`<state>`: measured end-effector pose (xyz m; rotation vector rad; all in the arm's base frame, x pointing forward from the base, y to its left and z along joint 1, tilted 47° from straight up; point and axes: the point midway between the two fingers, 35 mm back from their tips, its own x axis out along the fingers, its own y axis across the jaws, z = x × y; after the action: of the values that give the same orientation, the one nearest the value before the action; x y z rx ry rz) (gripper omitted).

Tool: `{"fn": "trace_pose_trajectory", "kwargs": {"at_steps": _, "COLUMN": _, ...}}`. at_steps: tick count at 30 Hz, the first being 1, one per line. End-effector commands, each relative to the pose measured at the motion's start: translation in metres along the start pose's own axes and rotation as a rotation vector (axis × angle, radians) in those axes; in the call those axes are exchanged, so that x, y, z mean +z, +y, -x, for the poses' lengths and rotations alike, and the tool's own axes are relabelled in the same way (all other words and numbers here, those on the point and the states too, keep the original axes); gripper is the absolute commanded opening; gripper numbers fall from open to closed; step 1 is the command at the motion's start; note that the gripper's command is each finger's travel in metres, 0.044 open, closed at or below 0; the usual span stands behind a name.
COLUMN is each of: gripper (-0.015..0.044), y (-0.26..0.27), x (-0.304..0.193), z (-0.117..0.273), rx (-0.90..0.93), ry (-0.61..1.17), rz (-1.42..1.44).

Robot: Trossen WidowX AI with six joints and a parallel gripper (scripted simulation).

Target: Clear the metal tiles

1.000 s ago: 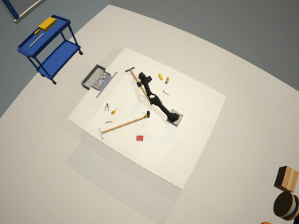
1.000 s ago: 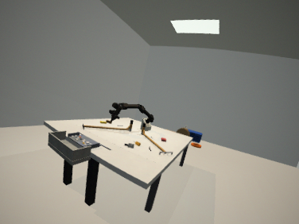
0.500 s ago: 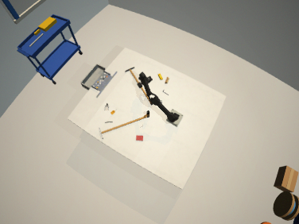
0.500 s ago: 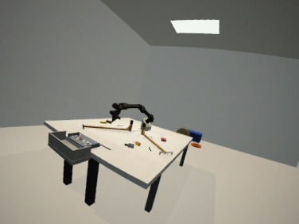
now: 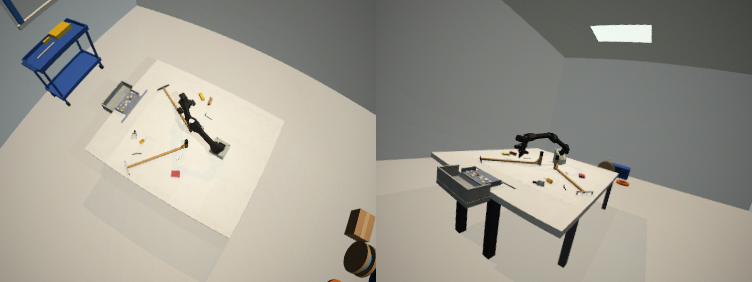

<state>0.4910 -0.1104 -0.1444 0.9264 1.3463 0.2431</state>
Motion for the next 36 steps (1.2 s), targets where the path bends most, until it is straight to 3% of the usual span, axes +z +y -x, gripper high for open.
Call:
{"fn": "trace_pose_trajectory", "kwargs": {"at_steps": 1, "gripper": 0.0, "y": 0.0, "x": -0.003, "z": -0.006, "rx": 0.007, "ry": 0.006, "rz": 0.003}}
{"fn": "trace_pose_trajectory", "kwargs": {"at_steps": 11, "gripper": 0.0, "y": 0.0, "x": -0.009, "z": -0.029, "rx": 0.008, "ry": 0.006, "rz": 0.003}}
{"fn": "trace_pose_trajectory", "kwargs": {"at_steps": 36, "gripper": 0.0, "y": 0.02, "x": -0.004, "z": -0.03, "rx": 0.007, "ry": 0.006, "rz": 0.002}}
